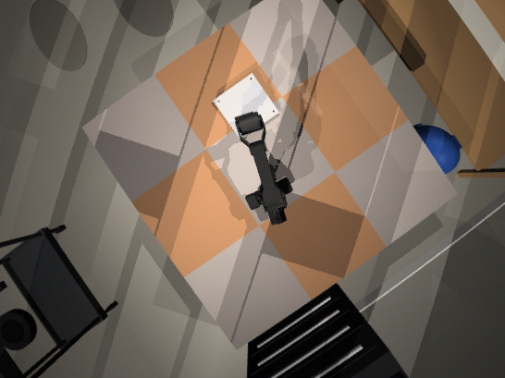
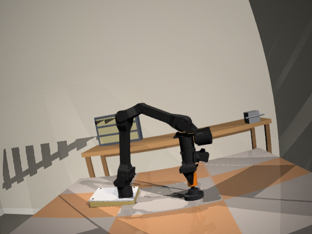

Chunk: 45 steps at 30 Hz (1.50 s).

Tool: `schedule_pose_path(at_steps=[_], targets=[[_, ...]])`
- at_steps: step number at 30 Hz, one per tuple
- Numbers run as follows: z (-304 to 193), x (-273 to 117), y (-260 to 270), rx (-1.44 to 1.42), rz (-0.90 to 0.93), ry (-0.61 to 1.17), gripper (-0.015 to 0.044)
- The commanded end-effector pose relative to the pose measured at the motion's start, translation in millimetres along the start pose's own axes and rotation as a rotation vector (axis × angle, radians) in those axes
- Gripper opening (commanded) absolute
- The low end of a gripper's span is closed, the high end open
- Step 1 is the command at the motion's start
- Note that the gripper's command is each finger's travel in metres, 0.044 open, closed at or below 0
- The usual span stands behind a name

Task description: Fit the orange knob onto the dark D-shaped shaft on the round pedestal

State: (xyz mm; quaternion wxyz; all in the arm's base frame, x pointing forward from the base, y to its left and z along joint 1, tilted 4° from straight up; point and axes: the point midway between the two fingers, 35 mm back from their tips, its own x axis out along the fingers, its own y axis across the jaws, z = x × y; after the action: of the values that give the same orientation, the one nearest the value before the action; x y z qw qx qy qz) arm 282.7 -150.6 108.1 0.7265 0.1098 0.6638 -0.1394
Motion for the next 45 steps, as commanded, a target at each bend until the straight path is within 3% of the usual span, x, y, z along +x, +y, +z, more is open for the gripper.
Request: schedule_pose_path(at_steps=[1,10,18,45], targets=[[1.3,0.9,0.3,0.005,0.003,-0.001,0.0],[-0.5,-4.3,-0.1,0.013,0.003,-0.001,0.0],[-0.7,-3.6,0.1,0.214,0.003,-0.001,0.0],[-0.2,-3.9,0.1,0.239,0.003,-0.001,0.0]])
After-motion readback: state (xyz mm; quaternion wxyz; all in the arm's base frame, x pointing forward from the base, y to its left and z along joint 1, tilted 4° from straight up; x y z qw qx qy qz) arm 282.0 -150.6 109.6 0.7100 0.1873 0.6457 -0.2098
